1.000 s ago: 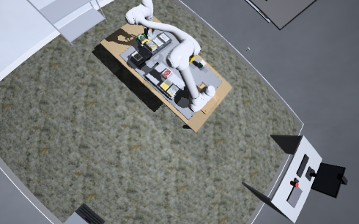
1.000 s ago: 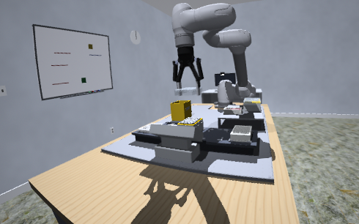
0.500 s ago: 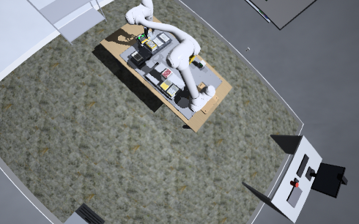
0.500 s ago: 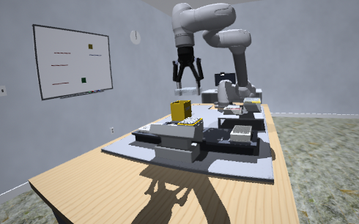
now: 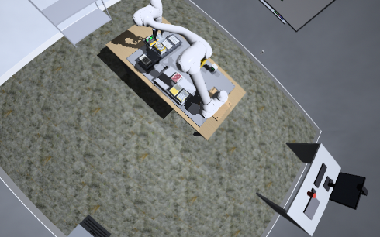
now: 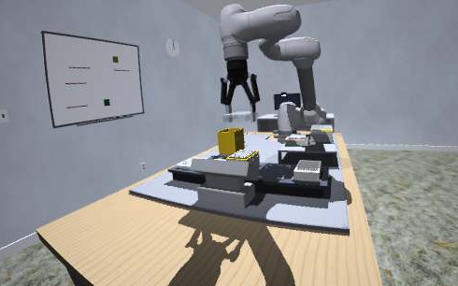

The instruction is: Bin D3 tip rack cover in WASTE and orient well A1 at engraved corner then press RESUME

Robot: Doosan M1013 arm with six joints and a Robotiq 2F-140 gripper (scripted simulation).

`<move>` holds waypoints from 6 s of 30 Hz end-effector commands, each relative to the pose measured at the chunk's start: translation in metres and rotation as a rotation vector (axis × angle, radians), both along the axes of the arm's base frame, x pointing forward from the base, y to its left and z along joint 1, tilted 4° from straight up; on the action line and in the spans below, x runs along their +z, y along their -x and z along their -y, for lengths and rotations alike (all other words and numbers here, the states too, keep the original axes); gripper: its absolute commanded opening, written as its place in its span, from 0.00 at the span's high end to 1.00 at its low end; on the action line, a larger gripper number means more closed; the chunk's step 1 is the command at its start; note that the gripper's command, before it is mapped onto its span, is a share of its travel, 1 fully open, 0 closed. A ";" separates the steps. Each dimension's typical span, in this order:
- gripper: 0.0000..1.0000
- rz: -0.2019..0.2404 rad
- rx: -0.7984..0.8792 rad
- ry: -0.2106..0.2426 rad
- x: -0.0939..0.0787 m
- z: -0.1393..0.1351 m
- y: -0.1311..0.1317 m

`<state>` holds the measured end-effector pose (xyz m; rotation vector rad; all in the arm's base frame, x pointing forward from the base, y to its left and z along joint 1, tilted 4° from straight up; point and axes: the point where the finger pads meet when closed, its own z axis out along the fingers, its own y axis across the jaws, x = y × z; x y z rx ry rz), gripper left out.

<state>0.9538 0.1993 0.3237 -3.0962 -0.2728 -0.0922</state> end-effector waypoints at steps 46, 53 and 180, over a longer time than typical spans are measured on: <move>1.00 0.002 -0.005 0.004 -0.005 0.033 0.160; 1.00 0.002 -0.005 0.004 -0.005 0.033 0.160; 1.00 0.004 0.055 0.007 -0.009 0.224 0.123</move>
